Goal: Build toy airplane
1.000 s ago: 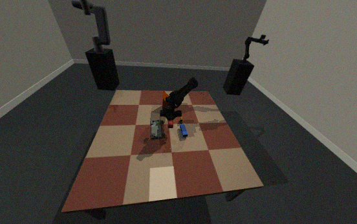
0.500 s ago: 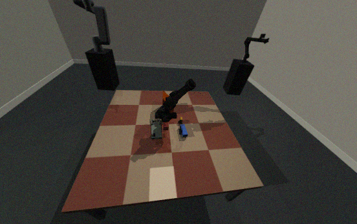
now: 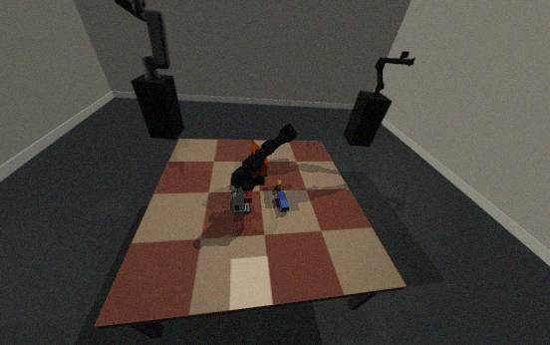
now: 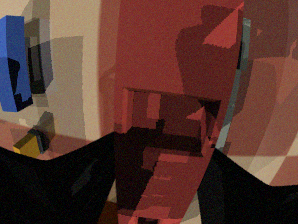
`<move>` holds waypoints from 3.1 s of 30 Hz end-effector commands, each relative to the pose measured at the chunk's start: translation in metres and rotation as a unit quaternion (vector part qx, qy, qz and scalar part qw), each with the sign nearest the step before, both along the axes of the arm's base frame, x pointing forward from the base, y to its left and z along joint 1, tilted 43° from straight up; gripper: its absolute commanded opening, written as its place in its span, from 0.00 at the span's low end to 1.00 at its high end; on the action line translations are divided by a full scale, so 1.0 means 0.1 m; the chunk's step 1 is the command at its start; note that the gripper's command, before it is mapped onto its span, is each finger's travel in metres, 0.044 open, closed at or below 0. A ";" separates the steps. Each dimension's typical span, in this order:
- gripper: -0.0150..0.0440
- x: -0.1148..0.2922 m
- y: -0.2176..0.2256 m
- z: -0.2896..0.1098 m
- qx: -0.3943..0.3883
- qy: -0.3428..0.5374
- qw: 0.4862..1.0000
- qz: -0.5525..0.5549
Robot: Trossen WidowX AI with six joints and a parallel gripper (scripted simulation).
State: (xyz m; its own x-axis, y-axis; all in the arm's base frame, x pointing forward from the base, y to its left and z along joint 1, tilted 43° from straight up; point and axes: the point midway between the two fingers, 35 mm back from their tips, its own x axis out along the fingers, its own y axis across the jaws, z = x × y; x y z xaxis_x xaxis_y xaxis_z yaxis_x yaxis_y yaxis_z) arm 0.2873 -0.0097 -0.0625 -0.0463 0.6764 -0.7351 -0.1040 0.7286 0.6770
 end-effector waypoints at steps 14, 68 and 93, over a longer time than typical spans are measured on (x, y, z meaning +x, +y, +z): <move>0.30 -0.01 -0.18 -0.44 -0.003 -0.015 1.000 0.009; 0.58 -0.02 0.07 -0.74 -0.002 -0.015 1.000 0.009; 0.83 -0.03 0.07 -0.73 -0.003 -0.014 1.000 0.014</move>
